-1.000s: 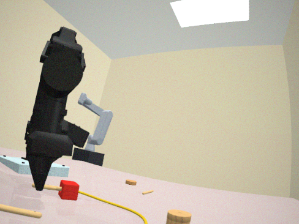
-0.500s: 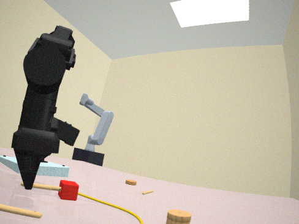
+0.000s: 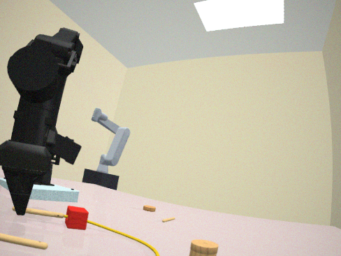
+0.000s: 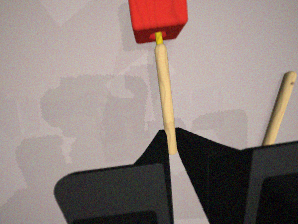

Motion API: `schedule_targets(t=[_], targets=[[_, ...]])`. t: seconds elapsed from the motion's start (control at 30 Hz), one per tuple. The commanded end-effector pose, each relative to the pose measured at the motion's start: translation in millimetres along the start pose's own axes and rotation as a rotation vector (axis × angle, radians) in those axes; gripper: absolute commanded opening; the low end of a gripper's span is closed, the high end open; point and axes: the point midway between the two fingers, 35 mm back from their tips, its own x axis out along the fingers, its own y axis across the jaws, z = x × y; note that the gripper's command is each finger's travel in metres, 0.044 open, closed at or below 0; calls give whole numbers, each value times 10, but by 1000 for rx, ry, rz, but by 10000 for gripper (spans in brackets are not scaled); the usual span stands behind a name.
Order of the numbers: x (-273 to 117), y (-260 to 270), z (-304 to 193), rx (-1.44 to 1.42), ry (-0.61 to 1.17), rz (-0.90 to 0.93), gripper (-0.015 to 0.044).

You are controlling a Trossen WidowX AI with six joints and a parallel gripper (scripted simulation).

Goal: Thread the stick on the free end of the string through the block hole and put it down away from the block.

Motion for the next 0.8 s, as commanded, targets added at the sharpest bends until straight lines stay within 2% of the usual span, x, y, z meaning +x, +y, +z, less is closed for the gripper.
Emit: schedule_targets(t=[0.0,0.77], targets=[[-6,5,-59,8,4,1,0],[-32,1,-306,19,6,-6,0]])
